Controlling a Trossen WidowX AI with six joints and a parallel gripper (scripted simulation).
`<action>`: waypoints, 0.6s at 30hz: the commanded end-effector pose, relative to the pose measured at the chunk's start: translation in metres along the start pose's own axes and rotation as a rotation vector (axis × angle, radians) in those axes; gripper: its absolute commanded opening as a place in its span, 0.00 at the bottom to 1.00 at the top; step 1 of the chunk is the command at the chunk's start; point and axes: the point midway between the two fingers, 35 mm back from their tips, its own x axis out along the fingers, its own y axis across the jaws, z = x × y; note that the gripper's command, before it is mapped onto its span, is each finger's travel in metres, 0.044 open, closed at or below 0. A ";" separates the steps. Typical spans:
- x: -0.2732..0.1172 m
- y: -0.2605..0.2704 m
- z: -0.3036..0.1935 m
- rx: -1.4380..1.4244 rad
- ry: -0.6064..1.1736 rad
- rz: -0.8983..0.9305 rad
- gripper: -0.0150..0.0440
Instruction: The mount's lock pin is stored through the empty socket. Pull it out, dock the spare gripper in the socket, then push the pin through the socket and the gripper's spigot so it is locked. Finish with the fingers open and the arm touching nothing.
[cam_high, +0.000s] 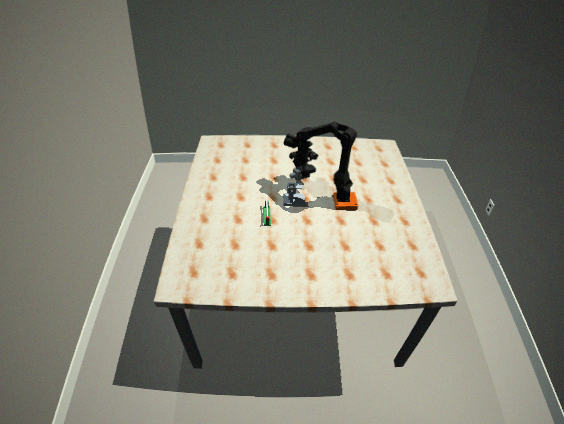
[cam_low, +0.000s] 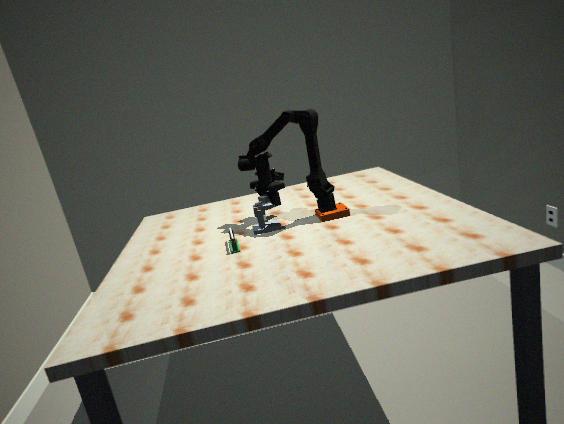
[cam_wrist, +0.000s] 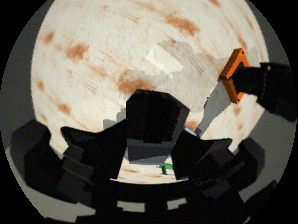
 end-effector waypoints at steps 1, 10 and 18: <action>-0.001 -0.001 0.001 0.104 0.002 0.003 0.25; -0.002 -0.003 0.001 0.328 0.002 0.004 0.25; -0.002 -0.004 0.002 0.528 0.002 0.004 0.25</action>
